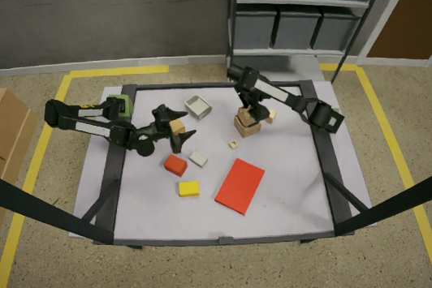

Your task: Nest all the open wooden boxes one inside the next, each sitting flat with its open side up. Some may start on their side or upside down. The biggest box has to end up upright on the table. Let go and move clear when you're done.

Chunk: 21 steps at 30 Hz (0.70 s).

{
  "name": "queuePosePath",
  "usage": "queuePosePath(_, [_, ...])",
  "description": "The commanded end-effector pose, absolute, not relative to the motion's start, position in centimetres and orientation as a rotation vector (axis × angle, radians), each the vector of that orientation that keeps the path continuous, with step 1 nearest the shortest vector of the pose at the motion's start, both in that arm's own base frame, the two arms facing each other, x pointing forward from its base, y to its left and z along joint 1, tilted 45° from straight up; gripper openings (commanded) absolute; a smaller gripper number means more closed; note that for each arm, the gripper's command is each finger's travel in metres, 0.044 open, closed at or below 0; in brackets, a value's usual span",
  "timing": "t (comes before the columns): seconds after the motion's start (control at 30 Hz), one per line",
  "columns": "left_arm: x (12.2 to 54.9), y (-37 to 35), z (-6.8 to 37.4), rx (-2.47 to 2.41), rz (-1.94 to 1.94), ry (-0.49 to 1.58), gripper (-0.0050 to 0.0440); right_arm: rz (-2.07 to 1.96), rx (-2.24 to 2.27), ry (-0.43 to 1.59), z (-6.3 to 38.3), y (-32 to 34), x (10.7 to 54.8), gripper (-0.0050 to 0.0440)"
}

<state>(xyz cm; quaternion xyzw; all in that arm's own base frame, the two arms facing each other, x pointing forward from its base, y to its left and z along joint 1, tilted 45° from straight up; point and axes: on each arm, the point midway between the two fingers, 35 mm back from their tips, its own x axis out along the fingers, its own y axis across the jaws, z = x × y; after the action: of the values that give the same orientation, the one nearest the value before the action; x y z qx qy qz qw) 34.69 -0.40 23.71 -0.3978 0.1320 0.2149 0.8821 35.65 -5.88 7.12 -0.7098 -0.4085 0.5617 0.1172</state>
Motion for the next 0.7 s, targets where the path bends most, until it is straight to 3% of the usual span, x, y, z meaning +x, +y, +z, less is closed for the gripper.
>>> queuePosePath(0.0, [34.59, -0.43, 24.22, -0.838, 0.440, 0.260, 0.0400, 1.638, -2.095, -1.195, 7.50, -5.64, 35.67, 0.0285])
queuePosePath(0.67, [34.59, -0.43, 24.22, -0.838, 0.440, 0.260, 0.0400, 1.636, -2.096, -1.196, 6.83, -4.83, 35.70, 0.0285])
